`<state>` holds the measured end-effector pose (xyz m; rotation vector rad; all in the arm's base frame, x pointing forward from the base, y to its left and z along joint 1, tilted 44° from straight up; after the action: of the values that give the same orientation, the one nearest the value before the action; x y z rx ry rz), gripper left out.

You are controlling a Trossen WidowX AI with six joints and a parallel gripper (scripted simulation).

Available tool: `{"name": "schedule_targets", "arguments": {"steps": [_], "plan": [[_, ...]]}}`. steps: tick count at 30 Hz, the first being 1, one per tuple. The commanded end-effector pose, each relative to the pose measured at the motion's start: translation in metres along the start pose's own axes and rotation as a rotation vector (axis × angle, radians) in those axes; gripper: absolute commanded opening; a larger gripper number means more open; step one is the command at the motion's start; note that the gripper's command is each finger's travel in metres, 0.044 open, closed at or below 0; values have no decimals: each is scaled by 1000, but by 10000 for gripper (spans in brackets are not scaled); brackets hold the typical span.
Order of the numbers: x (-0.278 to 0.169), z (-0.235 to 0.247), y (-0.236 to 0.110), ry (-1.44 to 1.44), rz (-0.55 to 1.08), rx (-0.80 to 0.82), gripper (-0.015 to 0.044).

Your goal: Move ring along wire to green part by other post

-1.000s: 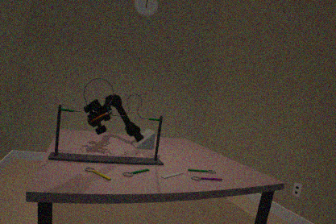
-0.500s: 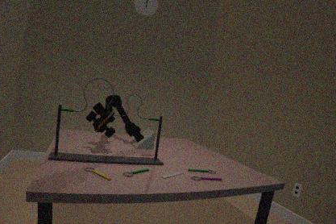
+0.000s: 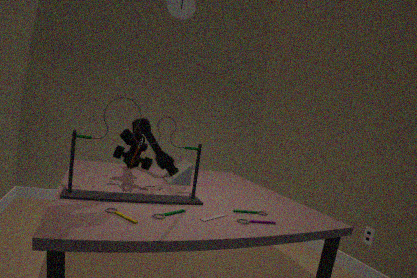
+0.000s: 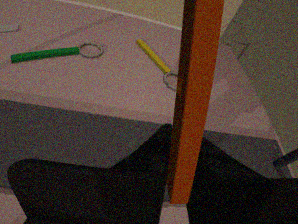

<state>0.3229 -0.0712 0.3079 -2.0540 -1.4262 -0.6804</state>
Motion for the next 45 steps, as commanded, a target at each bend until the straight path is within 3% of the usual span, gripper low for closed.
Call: {"name": "schedule_targets", "arguments": {"steps": [1,45], "plan": [[-1,8,-3,61,15,25,-150],[-2,77,-19,332,83,169,-150]]}}
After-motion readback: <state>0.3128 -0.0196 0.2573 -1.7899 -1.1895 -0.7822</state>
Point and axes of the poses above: the point midway between the two fingers, 35 mm back from their tips, its own y axis out along the fingers, its own z axis across the jaws, x = y × z, the point moved 6 cm from there along -y, back along the fingers, and after that the axes turned 14 degrees about y, right-handed, at the moved point
